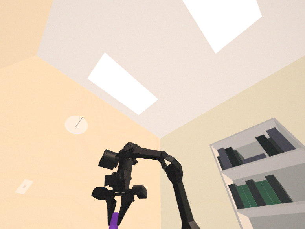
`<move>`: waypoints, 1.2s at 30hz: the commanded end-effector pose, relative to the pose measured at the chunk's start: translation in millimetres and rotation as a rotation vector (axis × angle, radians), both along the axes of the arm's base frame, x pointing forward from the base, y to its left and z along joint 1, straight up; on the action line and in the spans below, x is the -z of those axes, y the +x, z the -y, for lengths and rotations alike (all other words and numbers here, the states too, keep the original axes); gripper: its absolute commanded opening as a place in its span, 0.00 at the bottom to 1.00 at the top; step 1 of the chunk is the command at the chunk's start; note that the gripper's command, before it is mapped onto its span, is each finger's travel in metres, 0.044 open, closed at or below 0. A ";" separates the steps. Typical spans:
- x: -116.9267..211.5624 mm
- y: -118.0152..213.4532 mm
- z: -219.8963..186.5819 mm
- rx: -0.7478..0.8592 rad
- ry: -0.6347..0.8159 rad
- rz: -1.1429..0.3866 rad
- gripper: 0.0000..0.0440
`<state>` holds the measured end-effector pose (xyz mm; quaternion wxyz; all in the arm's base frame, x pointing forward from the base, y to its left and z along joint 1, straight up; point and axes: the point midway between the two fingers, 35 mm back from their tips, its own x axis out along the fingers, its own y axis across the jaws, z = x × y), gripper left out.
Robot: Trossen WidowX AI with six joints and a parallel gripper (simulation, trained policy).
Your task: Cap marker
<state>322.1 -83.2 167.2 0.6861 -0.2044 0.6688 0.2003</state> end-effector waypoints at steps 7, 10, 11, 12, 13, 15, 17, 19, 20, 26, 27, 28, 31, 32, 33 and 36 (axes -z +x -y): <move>14.9 1.7 0.8 0.009 0.017 -0.038 0.08; 23.1 1.0 1.0 0.004 0.026 -0.055 0.08; 26.1 0.8 1.1 0.001 0.028 -0.061 0.08; 28.9 0.6 1.3 -0.001 0.030 -0.066 0.08; 32.1 0.1 1.2 -0.002 0.033 -0.072 0.08; 38.3 -0.5 1.1 -0.007 0.039 -0.082 0.07; 44.9 -1.3 1.3 -0.013 0.042 -0.093 0.07; 51.1 -2.1 1.5 -0.019 0.043 -0.103 0.07; 54.0 -2.5 1.6 -0.023 0.044 -0.108 0.07; 64.4 -4.2 2.2 -0.039 0.043 -0.123 0.08; 65.0 -4.3 2.2 -0.040 0.042 -0.124 0.08; 65.4 -4.3 2.3 -0.041 0.042 -0.125 0.08; 66.2 -4.5 2.3 -0.043 0.042 -0.126 0.09; 66.2 -4.5 2.3 -0.043 0.042 -0.126 0.09; 66.2 -4.5 2.3 -0.043 0.042 -0.126 0.10; 66.6 -4.6 2.4 -0.045 0.042 -0.127 0.10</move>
